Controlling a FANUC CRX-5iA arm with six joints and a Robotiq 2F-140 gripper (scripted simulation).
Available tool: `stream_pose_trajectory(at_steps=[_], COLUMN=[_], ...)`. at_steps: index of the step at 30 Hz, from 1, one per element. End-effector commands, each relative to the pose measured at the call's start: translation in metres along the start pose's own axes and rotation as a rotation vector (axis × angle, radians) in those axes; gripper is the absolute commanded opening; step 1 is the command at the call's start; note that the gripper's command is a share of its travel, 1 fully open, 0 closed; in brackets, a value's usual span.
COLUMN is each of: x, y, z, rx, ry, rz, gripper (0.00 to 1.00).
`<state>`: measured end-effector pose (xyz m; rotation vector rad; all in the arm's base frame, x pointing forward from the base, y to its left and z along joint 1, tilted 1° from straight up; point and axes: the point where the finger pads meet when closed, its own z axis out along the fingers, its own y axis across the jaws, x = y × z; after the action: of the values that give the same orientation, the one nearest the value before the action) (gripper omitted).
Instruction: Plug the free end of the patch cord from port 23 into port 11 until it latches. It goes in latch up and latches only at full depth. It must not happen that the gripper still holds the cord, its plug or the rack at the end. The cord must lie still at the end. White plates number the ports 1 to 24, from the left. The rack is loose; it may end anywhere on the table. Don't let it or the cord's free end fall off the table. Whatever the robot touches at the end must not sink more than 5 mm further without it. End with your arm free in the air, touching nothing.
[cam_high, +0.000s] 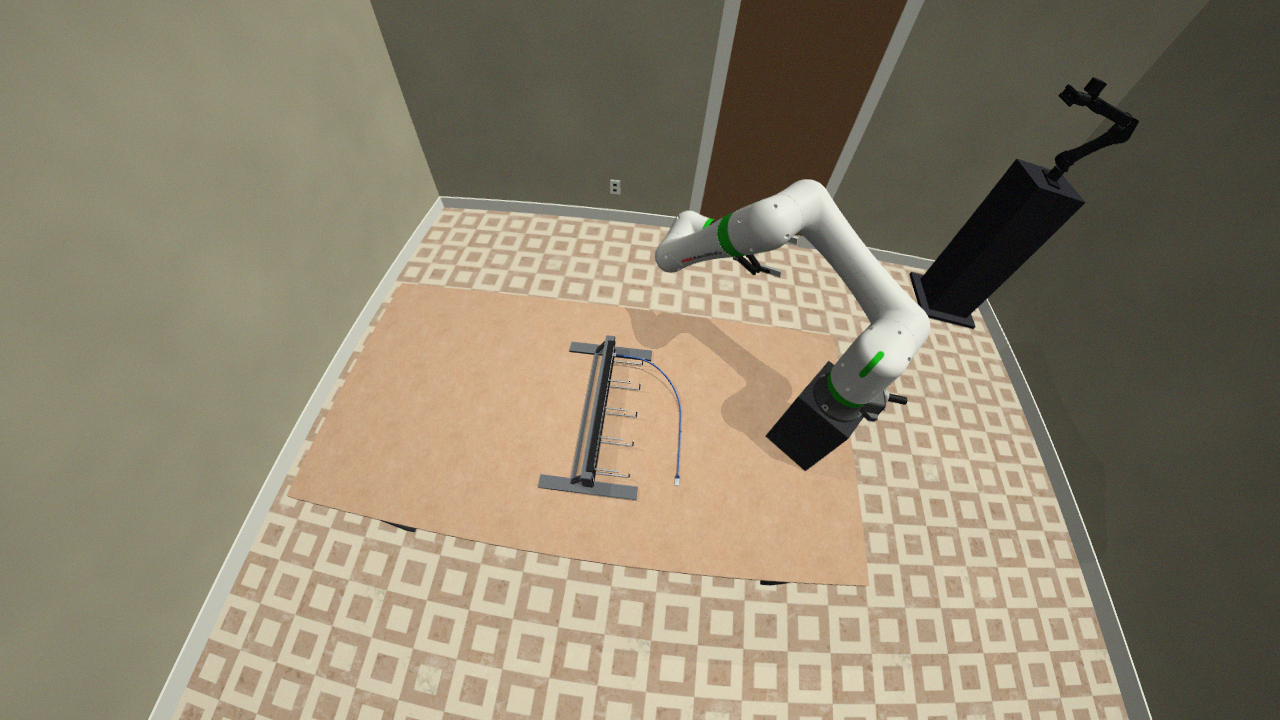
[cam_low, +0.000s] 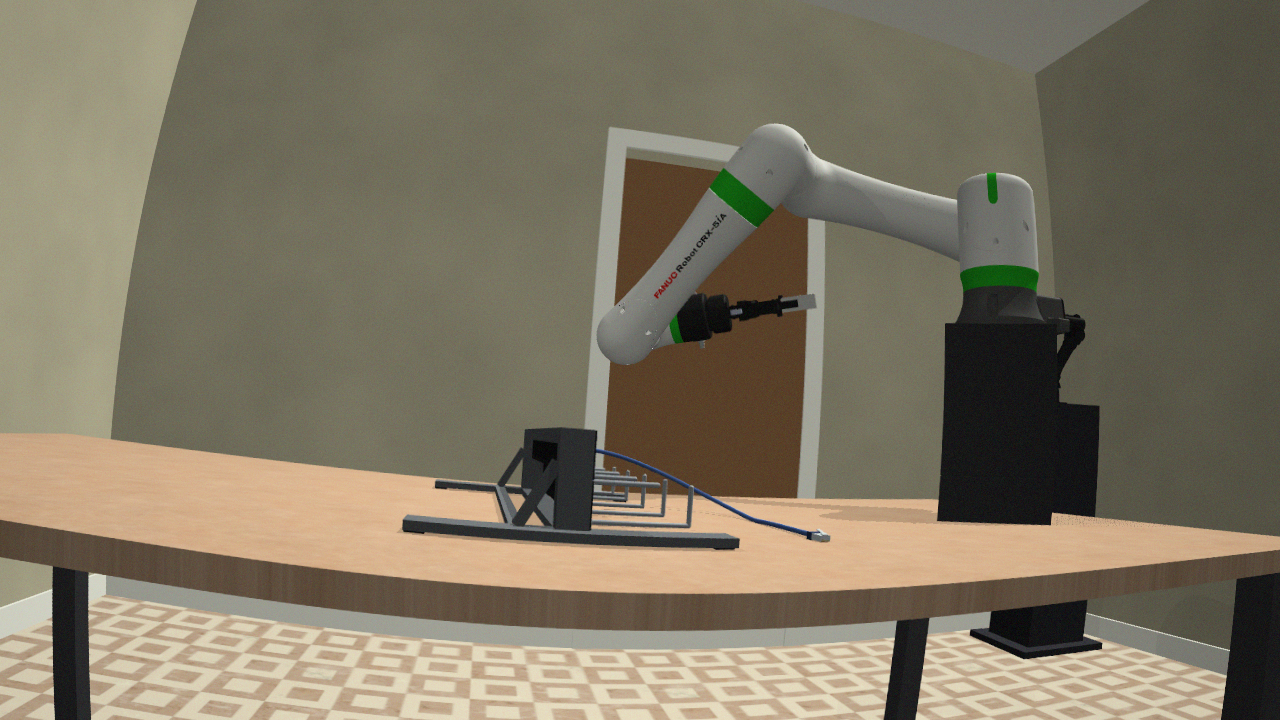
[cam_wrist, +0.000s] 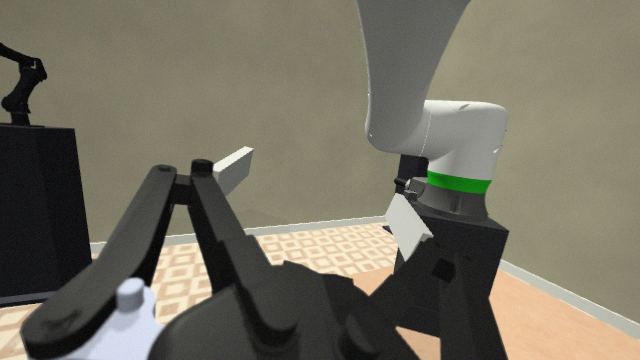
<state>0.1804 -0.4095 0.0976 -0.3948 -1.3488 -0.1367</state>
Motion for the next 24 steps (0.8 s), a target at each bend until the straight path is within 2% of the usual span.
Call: stream_pose_trajectory(at_steps=[1,19,24], x=[0.000,0.000,-0.003], y=[0.000,0.000,0.017], z=[0.000,0.000,0.000], rx=[0.000,0.001,0.041], ry=[0.000,-0.001,-0.031], rz=[0.000,-0.001,-0.040], gripper=[1.00,1.00,1.00])
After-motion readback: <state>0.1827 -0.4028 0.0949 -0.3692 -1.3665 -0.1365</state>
